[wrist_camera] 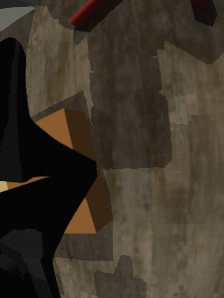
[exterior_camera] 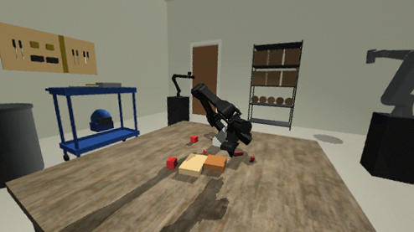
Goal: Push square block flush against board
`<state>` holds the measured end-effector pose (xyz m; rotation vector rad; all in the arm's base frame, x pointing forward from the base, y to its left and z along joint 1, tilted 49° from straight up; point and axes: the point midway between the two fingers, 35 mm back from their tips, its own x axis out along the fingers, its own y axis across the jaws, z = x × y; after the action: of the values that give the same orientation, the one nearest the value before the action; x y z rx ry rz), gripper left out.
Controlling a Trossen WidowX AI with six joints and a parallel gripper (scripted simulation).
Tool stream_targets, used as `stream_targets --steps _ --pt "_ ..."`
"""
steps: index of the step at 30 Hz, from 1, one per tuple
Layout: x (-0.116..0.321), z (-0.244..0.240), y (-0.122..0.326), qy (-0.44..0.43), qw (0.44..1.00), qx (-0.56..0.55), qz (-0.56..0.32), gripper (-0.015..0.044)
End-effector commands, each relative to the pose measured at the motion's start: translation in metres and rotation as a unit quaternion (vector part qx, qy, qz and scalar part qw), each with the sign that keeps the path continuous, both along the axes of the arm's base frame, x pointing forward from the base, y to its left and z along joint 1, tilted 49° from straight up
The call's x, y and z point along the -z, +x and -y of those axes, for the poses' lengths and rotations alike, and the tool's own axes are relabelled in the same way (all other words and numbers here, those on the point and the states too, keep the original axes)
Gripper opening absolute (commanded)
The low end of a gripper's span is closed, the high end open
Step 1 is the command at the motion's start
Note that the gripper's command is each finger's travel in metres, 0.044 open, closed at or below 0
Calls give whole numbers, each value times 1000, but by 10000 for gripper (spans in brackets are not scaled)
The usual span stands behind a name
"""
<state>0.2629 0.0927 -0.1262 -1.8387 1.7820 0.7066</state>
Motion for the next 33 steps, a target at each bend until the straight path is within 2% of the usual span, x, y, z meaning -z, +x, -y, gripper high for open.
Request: stream_targets --steps 1,17,33 --pt "-10 6 -4 1 997 45 55 0" --pt "-39 31 -26 5 940 225 257 0" --pt "-64 58 -53 8 811 387 439 0"
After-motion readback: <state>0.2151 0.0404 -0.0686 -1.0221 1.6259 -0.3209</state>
